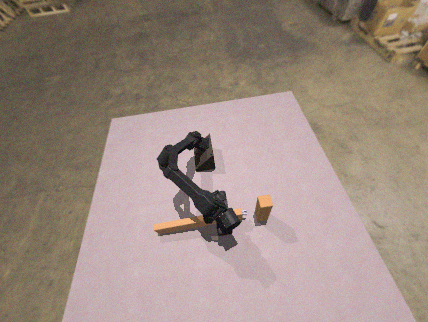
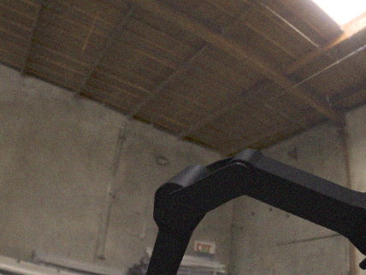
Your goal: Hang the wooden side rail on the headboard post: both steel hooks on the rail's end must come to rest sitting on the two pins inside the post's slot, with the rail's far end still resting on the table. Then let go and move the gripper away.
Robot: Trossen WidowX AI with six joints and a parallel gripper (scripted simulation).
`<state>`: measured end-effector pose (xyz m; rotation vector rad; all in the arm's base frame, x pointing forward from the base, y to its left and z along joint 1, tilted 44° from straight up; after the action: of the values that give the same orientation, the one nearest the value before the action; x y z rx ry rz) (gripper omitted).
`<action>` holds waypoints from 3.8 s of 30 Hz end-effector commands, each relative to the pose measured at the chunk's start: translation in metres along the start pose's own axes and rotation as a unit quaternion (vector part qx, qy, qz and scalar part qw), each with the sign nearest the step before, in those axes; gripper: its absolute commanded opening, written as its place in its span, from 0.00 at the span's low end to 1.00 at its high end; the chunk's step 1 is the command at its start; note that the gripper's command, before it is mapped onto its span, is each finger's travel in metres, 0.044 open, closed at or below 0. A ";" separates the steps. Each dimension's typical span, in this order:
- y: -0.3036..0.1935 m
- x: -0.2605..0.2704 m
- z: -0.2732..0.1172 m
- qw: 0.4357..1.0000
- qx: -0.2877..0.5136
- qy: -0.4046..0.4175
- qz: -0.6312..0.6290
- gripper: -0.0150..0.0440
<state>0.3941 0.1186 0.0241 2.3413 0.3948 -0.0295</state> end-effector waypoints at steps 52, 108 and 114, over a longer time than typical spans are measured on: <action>-0.001 0.001 -0.015 1.000 -0.002 0.007 0.001 0.25; -0.007 0.004 -0.011 1.000 -0.002 0.007 0.001 0.25; -0.007 0.004 -0.012 1.000 -0.002 0.007 0.001 0.25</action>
<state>0.3951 0.1279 0.0263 2.3382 0.3946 -0.0232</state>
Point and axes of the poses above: the point midway between the two fingers, 35 mm back from their tips, its own z axis out along the fingers, its own x axis across the jaws, y = z × x, the point moved 8 cm from there along -z, back along the fingers, and after that the axes turned 12 degrees about -z, right-handed, at the moved point
